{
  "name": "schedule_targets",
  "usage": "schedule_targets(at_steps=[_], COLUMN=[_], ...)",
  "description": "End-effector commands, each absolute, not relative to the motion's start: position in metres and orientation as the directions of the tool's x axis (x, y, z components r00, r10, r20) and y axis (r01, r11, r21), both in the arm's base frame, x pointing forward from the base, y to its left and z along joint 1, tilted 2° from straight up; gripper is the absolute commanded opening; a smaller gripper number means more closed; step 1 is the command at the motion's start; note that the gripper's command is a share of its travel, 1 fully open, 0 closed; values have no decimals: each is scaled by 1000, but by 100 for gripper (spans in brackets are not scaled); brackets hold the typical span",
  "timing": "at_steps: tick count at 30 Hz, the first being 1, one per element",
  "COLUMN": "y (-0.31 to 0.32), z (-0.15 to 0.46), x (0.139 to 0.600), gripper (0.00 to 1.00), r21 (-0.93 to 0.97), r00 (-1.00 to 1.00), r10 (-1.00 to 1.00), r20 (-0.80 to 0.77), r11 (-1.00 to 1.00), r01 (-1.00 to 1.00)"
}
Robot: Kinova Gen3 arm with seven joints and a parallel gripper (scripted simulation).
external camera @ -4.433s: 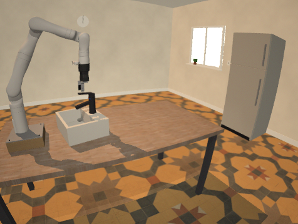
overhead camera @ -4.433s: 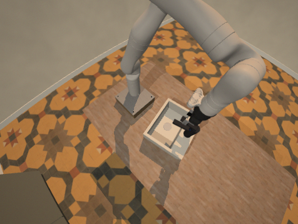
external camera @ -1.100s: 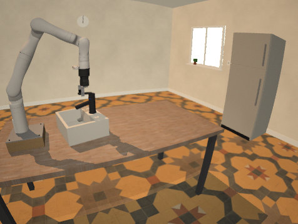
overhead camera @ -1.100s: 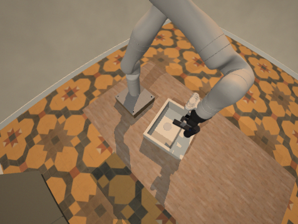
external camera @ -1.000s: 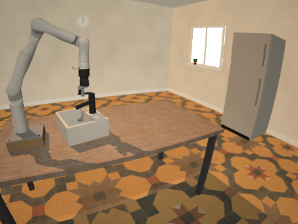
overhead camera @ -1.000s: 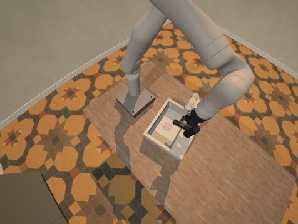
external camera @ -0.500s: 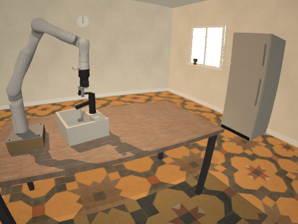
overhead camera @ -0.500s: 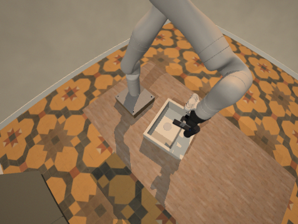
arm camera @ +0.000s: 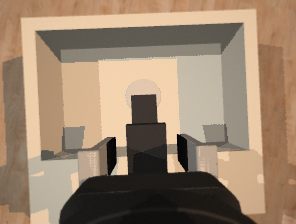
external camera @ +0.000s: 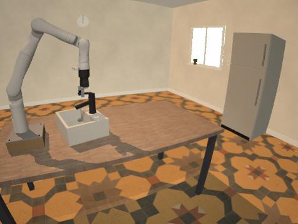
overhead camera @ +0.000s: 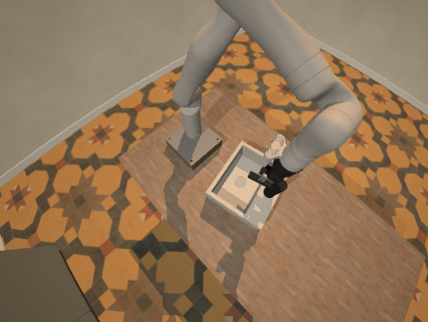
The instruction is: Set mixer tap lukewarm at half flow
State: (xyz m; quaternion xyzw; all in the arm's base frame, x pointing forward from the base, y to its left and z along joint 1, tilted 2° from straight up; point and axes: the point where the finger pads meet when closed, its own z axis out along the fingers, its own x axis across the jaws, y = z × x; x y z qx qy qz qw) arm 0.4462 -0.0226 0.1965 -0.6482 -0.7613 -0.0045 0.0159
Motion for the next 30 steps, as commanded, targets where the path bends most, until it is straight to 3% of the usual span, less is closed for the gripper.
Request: schedule_targets(at_steps=[1, 19, 20, 30], y=[-23, -23, -23, -23], z=[197, 197, 197, 197], x=[447, 447, 447, 447], gripper=[100, 100, 0, 0], r21=[-12, -12, -12, -12], r00=[-159, -159, -159, -159], r10=[987, 987, 987, 987], r20=[30, 30, 30, 30], r11=[160, 160, 160, 160], r01=[987, 987, 987, 987])
